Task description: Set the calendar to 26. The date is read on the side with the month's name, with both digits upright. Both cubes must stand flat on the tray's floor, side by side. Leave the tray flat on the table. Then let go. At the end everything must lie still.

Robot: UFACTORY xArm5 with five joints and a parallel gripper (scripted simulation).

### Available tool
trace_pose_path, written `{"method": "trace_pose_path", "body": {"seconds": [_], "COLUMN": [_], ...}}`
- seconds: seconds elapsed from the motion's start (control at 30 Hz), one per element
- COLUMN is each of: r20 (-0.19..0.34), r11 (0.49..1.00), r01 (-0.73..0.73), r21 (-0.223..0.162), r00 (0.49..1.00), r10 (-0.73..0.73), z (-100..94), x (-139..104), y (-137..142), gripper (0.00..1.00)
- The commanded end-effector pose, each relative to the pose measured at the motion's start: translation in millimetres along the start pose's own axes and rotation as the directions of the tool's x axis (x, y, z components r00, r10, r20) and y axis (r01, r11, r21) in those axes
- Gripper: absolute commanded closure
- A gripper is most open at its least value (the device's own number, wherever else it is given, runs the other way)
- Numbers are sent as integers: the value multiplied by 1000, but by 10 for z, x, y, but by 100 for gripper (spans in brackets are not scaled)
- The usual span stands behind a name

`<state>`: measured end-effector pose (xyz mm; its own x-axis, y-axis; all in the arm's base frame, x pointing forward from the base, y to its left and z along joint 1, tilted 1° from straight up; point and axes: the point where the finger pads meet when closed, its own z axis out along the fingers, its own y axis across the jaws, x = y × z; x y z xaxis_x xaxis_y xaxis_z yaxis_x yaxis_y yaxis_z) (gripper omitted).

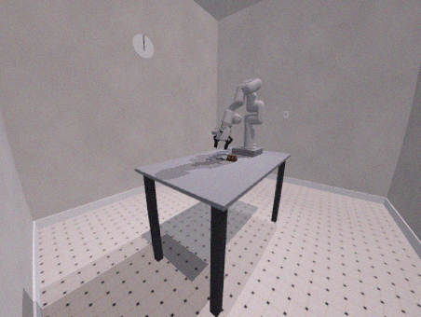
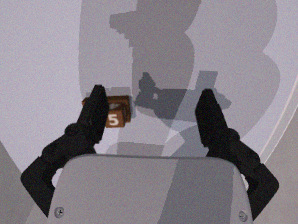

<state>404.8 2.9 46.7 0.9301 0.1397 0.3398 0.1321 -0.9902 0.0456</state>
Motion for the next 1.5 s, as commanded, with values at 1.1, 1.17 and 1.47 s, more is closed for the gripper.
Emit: {"method": "trace_pose_path", "body": {"seconds": [1.1,1.17,1.47], "r20": [348,348,350], "r11": [997,997,998], "r01": [43,43,15], "r21": [64,64,54], "r00": [935,935,936], "r10": [-62,-62,-33], "z": [-655,-655,-661], "x": [-380,-380,-397], "y": [-661,-661,-686], "gripper": [0,0,0]}}
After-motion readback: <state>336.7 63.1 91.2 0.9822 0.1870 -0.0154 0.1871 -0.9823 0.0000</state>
